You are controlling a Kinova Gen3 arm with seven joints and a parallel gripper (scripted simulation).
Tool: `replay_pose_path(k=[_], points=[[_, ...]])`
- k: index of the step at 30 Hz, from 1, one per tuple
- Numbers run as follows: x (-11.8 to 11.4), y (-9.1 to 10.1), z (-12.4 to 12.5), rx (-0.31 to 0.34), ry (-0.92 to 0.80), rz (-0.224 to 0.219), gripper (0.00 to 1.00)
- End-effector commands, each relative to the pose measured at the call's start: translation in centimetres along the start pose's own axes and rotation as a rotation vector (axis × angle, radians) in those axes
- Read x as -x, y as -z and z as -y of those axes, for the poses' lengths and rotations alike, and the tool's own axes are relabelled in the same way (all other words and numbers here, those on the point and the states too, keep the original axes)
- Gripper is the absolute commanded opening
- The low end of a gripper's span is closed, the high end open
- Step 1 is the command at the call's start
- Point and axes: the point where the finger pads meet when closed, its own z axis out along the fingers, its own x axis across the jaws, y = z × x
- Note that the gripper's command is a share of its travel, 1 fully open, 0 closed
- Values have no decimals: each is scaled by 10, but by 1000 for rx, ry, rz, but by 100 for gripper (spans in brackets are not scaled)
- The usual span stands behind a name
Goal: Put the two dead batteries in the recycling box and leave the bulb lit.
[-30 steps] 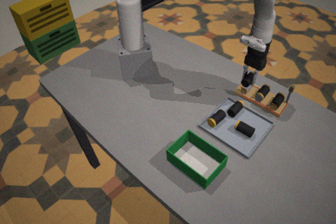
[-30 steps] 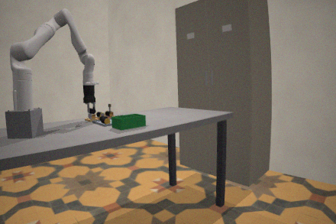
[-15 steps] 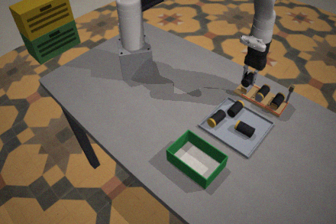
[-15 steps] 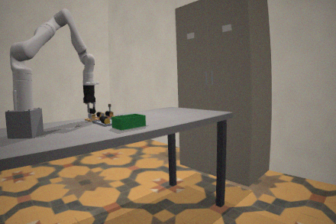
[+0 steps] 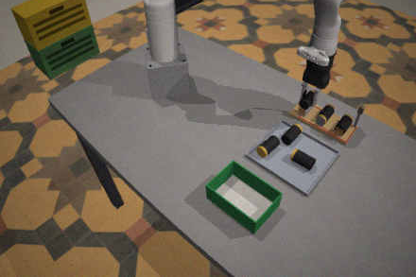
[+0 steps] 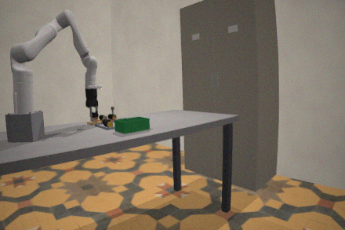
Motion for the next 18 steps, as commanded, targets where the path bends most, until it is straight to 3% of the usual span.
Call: replay_pose_path(k=[1,18], points=[[-1,-5,2,-2,-2,-3,57],[-1,-23,2,-2,-2,-3,57]])
